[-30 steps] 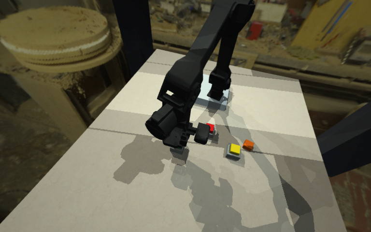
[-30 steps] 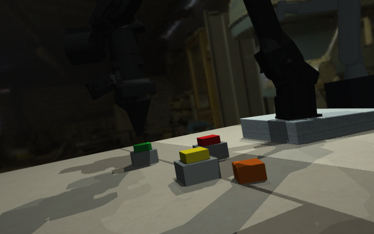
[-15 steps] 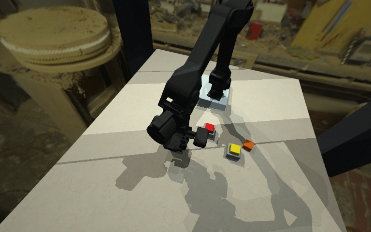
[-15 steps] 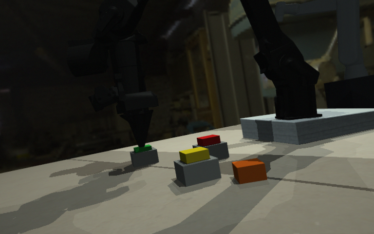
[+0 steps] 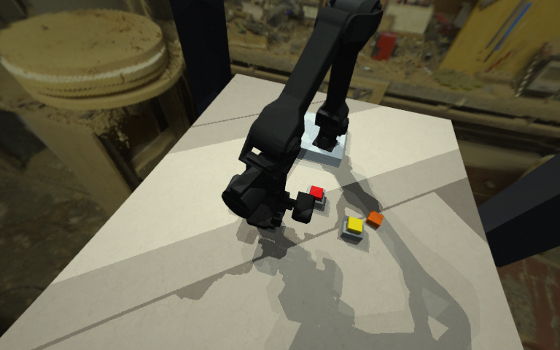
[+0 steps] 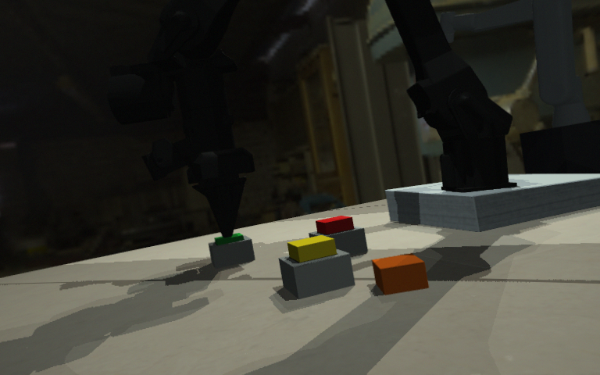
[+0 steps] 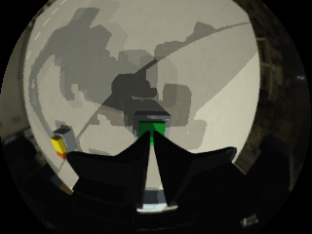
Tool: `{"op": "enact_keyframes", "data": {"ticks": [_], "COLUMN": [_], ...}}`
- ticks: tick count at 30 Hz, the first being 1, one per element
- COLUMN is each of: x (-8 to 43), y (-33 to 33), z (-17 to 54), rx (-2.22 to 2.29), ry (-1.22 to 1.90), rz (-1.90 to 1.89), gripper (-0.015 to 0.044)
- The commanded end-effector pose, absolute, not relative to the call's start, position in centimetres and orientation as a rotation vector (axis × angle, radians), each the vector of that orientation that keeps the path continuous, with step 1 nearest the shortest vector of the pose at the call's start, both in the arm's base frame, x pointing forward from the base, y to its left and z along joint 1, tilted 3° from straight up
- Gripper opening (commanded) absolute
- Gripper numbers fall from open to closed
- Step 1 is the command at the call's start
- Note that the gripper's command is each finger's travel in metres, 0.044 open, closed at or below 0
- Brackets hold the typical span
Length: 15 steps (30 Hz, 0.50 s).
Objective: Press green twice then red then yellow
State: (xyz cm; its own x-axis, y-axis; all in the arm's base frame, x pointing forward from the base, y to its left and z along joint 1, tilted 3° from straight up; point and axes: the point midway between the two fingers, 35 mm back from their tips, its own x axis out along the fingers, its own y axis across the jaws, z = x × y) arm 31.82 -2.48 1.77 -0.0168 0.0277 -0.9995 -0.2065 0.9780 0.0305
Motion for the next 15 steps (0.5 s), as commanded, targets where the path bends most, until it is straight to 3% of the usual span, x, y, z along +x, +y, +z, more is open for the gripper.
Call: {"op": "enact_keyframes", "data": {"ticks": [1,6,15], "x": [31.8,31.8,31.9], "y": [-2.5,-2.6,-2.6], "z": [1.7,5.1,4.6], "rx": [-0.14,-0.14,-0.14], "ry": [1.582,1.581,1.581], "rz": [0.179,0.179,0.179], "gripper": [0.002,0.002,0.002]}}
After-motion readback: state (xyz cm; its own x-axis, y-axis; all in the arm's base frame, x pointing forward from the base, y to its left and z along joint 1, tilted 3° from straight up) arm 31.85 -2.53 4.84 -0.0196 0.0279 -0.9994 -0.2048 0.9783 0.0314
